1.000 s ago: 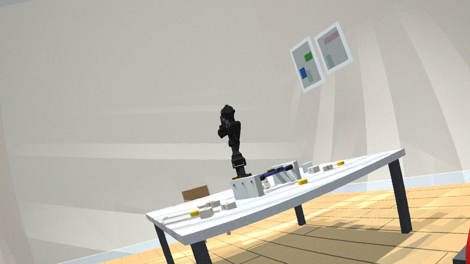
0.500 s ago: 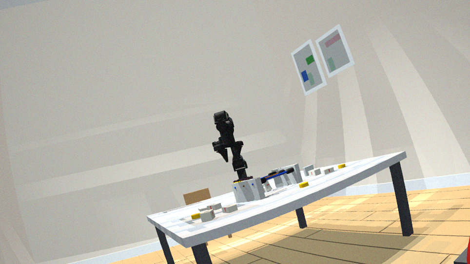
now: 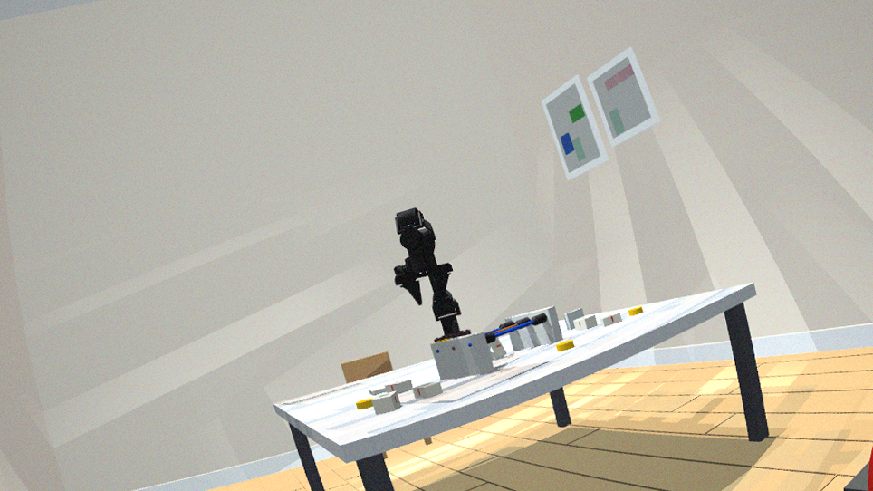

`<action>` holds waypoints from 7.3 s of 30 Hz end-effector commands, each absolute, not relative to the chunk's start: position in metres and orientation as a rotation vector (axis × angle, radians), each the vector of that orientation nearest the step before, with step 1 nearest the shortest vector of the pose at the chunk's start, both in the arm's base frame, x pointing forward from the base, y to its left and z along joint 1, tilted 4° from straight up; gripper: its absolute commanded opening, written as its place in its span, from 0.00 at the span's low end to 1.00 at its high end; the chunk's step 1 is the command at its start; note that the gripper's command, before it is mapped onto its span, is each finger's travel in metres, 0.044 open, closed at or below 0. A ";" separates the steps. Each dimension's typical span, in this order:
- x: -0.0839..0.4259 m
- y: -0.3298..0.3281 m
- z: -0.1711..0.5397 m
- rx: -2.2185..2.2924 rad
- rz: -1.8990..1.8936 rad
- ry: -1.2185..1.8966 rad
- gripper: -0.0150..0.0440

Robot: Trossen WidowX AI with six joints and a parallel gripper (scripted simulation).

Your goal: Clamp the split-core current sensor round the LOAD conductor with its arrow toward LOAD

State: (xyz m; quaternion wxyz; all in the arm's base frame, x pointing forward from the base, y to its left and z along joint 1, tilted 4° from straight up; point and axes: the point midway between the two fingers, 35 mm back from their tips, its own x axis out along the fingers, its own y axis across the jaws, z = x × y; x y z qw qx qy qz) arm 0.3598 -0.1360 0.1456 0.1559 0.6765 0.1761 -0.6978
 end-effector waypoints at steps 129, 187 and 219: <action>0.193 0.019 -0.016 -0.236 0.373 1.333 0.25; 0.192 0.015 0.040 0.901 -0.901 1.435 0.80; 0.192 0.016 0.009 0.910 -0.914 1.432 0.80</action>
